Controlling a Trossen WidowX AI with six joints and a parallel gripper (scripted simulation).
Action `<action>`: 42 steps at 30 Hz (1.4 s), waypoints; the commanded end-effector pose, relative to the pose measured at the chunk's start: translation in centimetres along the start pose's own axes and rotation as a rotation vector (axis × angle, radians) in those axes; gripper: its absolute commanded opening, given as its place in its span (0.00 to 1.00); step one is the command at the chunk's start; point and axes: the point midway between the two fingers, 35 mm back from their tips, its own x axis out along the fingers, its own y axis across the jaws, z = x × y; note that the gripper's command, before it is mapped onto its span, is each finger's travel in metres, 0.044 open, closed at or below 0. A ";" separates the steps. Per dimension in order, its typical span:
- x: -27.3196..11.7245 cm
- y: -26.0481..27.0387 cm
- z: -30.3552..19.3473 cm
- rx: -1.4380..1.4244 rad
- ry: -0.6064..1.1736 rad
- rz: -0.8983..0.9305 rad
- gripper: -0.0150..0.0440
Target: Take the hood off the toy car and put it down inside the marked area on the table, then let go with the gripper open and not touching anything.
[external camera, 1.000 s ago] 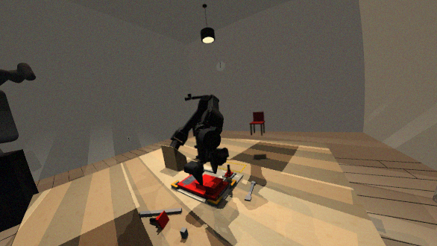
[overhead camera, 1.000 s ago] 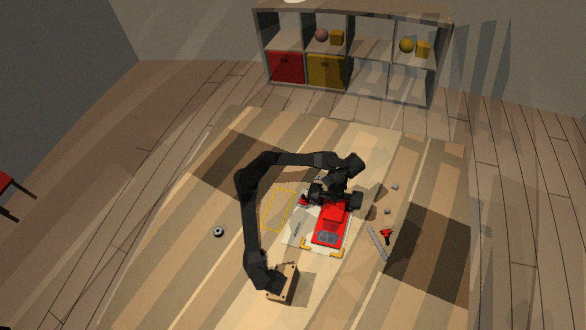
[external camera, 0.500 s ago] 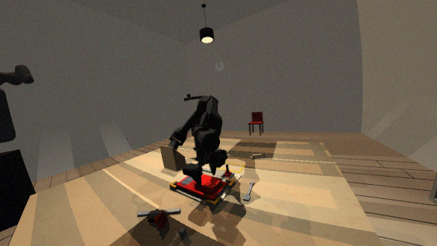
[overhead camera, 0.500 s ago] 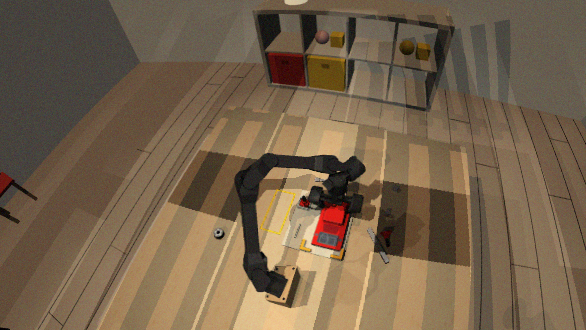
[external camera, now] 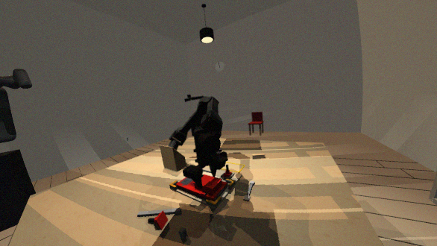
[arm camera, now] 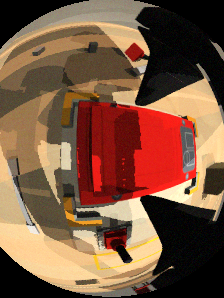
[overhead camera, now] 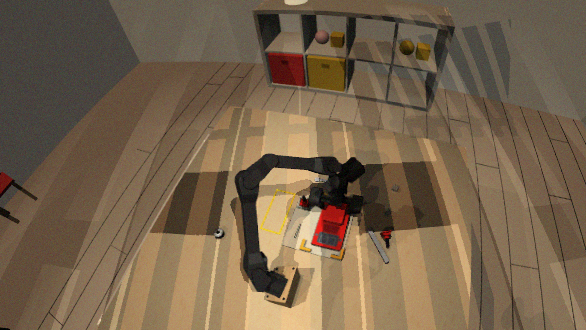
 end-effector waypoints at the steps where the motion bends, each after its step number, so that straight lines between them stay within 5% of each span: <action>1: 0.3 0.0 0.0 0.005 -0.001 0.006 1.00; 14: 1.0 0.0 0.0 0.005 -0.001 0.007 1.00; 18: 0.7 0.0 0.0 0.000 0.000 0.000 0.82; 27: 0.7 0.0 0.0 0.000 0.000 0.000 0.72; 37: 0.2 0.0 0.0 0.000 0.000 0.000 0.28; 42: -0.1 0.0 0.0 0.000 0.000 0.000 0.25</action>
